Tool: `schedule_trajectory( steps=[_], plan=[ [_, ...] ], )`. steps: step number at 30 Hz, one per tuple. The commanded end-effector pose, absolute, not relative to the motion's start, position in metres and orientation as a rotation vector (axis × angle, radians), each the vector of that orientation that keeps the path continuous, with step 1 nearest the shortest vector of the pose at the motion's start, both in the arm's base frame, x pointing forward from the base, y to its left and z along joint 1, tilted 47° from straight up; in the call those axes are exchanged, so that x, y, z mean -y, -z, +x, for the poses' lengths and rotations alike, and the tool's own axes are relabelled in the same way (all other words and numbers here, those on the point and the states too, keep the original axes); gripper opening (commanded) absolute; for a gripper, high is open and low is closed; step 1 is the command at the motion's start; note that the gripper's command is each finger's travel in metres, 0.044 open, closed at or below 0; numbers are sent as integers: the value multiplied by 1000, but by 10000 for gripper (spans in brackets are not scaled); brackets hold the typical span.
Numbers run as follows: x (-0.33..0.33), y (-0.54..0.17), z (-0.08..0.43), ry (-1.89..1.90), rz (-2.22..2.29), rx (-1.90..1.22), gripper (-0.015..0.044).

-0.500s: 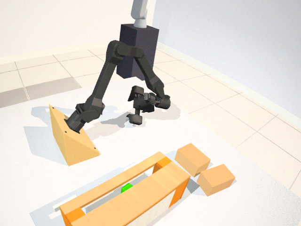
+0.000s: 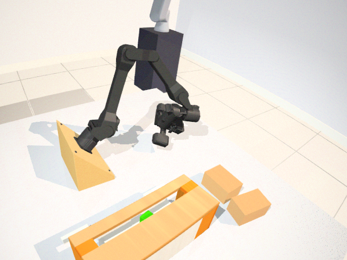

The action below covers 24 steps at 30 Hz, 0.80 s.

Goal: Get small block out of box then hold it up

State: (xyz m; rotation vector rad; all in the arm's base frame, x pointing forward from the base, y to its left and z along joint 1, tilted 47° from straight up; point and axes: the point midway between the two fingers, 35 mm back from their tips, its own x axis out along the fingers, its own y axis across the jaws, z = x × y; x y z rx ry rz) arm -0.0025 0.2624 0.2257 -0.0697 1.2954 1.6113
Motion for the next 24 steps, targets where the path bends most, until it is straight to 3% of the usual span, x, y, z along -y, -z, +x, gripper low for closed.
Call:
schedule_trajectory(
  steps=[1, 10, 16, 24],
  plan=[
    [-267, -236, 38, -1514, -11, -1193, 400],
    [-255, -253, 144, -1303, 14, -942, 400],
    [-218, -264, 227, -1127, -51, -763, 400],
    [-160, -262, 299, -1038, -298, -585, 400]
  ],
)
